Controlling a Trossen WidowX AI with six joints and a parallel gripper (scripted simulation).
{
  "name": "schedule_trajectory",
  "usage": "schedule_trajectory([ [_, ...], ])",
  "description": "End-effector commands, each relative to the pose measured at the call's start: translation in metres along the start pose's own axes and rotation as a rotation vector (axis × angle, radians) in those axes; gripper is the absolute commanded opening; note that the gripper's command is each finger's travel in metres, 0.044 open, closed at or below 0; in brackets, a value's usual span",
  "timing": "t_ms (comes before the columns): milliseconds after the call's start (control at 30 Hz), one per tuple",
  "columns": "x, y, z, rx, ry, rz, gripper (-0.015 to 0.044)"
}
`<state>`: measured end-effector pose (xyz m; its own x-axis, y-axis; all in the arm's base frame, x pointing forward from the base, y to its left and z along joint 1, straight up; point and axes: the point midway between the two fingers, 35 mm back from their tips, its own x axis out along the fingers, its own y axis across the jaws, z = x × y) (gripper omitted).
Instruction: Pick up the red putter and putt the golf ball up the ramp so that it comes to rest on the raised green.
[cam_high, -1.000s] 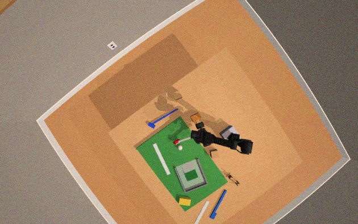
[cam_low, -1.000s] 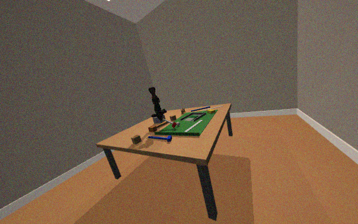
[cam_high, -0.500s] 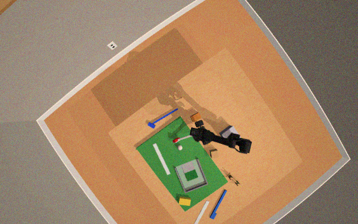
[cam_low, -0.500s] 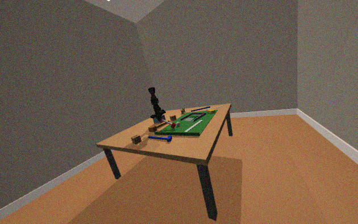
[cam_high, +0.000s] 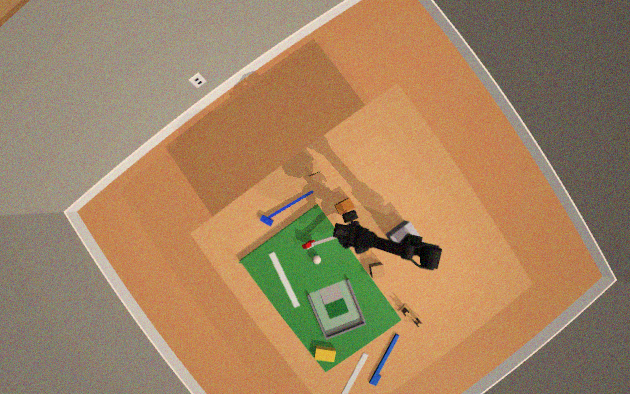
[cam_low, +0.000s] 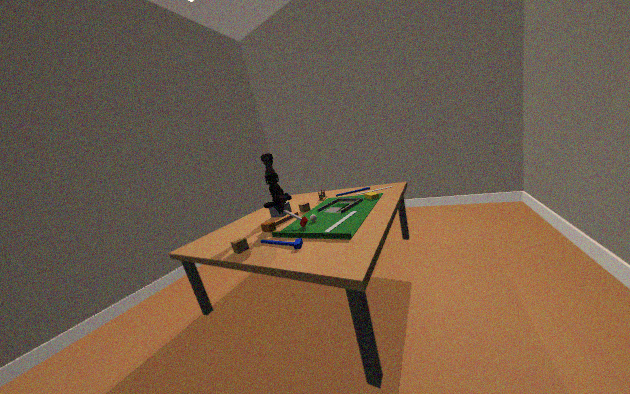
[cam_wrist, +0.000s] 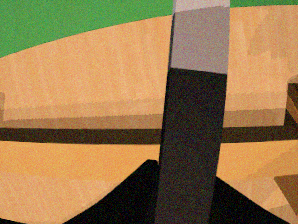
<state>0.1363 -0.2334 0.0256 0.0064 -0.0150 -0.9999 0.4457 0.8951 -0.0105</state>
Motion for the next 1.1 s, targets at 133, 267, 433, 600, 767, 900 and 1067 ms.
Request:
schedule_trajectory([
  [133,-0.002,0.089,0.006,-0.017,-0.006,0.009,0.0],
  [267,-0.001,0.127,-0.002,-0.018,-0.008,0.011,0.0],
  [433,-0.004,0.129,-0.002,-0.018,-0.008,0.011,0.0],
  [600,-0.024,0.129,-0.001,-0.018,-0.008,0.011,0.0],
  [767,-0.053,0.128,-0.002,-0.018,-0.008,0.011,0.0],
  [900,-0.061,0.128,-0.003,-0.018,-0.008,0.011,0.0],
  [1067,-0.052,0.129,-0.004,-0.023,0.002,0.013,0.0],
])
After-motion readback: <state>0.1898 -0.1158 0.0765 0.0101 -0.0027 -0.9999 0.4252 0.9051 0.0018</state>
